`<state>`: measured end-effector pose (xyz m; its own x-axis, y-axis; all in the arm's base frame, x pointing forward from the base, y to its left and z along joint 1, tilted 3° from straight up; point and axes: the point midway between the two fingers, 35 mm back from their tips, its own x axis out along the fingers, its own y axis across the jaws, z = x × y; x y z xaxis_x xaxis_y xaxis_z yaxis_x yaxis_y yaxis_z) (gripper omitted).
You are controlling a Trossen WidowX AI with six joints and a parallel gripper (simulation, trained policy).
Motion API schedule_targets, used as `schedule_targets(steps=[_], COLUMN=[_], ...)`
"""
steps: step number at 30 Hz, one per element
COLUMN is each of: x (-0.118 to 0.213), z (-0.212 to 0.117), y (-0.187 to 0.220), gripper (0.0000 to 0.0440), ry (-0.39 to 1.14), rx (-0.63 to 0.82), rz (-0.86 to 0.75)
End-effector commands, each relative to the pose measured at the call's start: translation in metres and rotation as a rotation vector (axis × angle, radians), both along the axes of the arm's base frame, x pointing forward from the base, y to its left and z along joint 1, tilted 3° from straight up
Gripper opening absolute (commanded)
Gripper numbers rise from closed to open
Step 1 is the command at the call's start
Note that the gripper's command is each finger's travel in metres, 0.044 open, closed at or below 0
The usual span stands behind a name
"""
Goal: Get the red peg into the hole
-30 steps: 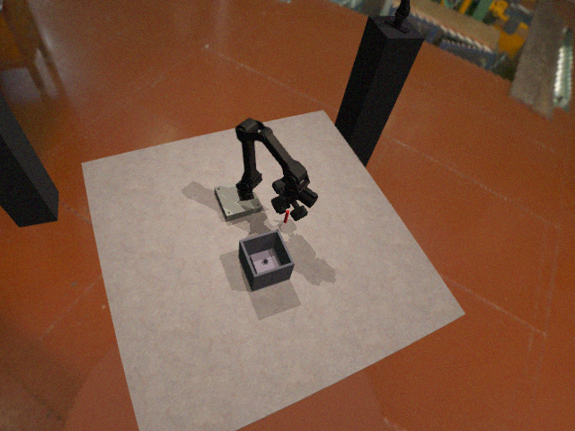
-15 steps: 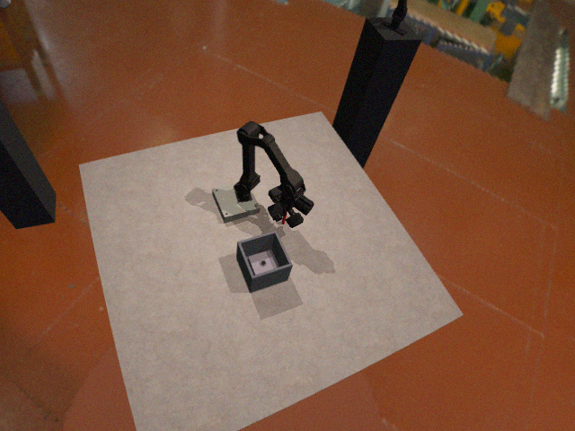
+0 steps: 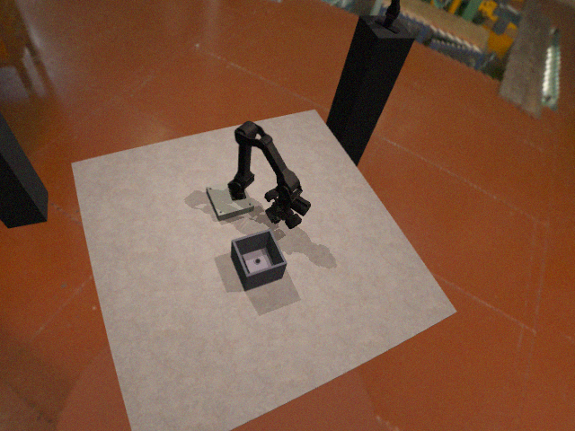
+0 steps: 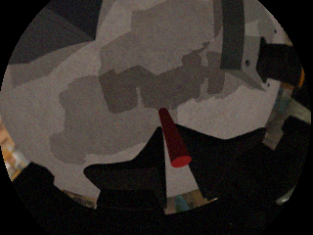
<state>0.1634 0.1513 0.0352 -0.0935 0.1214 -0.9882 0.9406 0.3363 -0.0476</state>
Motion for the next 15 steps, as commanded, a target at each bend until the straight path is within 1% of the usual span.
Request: schedule_targets(steps=[1,8,15], x=[0.006,0.017,0.03], z=[0.009,0.033,0.064], y=[0.007,0.017,0.021], gripper=[0.0,0.0,0.0], ry=[-0.02,-0.07,-0.141], rx=[0.043,0.119,0.176], rz=[0.004,-0.01,-0.01])
